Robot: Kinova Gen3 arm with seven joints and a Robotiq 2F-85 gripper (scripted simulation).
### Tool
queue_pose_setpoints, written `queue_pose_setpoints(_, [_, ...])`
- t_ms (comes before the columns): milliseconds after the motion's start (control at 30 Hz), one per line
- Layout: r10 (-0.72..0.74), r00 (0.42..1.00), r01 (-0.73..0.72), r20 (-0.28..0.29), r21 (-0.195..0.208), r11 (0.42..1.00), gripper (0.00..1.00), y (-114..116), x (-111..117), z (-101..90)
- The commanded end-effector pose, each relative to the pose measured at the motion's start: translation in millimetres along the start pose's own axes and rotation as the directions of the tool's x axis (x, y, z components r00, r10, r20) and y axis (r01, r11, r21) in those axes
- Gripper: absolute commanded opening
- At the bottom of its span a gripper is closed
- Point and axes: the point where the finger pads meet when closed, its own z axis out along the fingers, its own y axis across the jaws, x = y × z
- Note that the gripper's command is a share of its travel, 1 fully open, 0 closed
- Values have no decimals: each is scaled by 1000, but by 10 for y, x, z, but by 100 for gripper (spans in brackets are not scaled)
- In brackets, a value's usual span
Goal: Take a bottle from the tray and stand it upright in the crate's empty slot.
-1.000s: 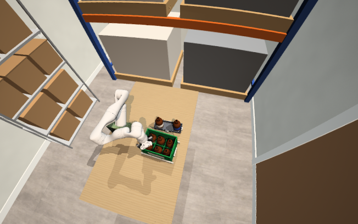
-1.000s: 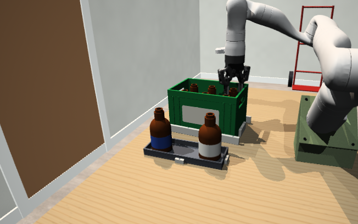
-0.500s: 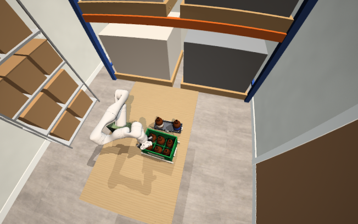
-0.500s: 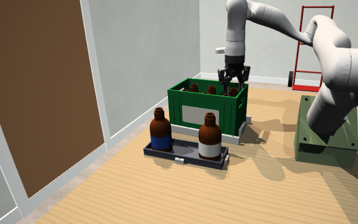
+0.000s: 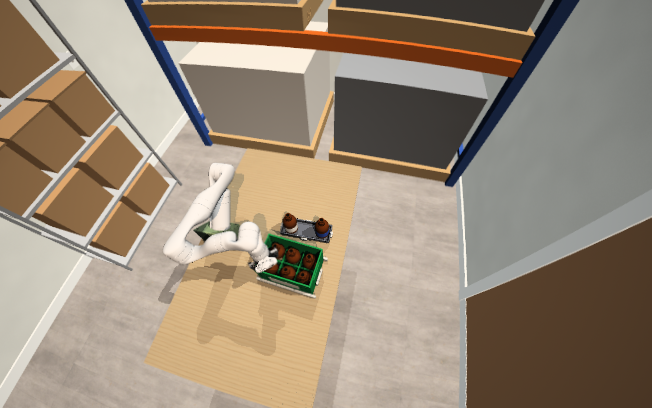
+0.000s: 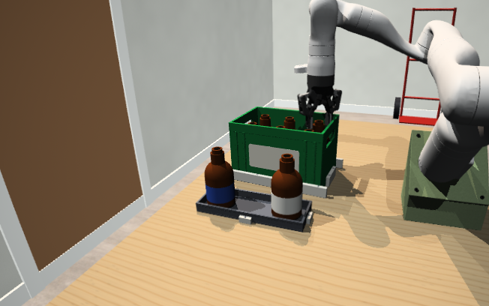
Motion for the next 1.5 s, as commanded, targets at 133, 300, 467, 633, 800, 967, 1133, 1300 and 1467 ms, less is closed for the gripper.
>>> queue_pose_setpoints(133, [0,1000,-1,-2,-1,1000,64,2,5,-43])
queue_pose_setpoints(300, [0,1000,-1,-2,-1,1000,64,2,5,-109])
queue_pose_setpoints(467, [0,1000,0,-2,-1,1000,64,2,5,-206])
queue_pose_setpoints(633, [1,1000,-1,-2,-1,1000,64,2,5,-276])
queue_pose_setpoints(800, [0,1000,0,-2,-1,1000,64,2,4,-406])
queue_pose_setpoints(967, [0,1000,0,-2,-1,1000,64,2,4,-540])
queue_pose_setpoints(1133, [1,1000,-1,-2,-1,1000,64,2,4,-615])
queue_pose_setpoints(1300, [1,1000,-1,-2,-1,1000,64,2,3,-720])
queue_pose_setpoints(1467, [0,1000,0,-2,-1,1000,64,2,3,-795])
